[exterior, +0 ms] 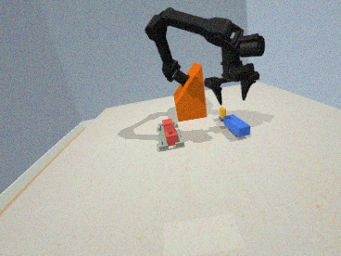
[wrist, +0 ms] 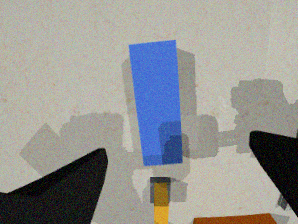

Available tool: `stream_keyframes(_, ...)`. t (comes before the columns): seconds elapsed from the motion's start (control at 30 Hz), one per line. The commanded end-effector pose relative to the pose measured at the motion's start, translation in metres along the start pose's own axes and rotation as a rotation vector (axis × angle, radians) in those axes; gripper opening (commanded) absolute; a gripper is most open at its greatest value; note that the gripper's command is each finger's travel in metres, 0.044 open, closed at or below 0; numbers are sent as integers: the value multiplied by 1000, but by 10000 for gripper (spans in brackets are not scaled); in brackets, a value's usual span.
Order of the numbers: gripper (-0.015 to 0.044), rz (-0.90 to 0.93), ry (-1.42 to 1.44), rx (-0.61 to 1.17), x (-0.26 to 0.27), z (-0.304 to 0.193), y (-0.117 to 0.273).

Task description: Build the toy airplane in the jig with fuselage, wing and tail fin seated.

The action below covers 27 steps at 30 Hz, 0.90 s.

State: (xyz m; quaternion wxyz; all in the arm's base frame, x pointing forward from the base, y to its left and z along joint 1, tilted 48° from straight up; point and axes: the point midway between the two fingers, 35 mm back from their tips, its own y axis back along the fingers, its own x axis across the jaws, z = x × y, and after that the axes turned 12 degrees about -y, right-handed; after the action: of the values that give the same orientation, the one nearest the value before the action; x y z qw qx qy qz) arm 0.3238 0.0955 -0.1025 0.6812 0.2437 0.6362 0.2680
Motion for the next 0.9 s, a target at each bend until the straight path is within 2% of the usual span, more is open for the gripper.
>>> stream_keyframes(0.0, 440, 4, -26, -1, 11, 2, -1)
stream_keyframes(0.07, 440, 4, -26, -1, 11, 2, -3)
stream_keyframes(0.2, 440, 2, -26, -2, 11, 2, -42)
stream_keyframes(0.87, 440, 1, -26, -2, 10, 2, -72)
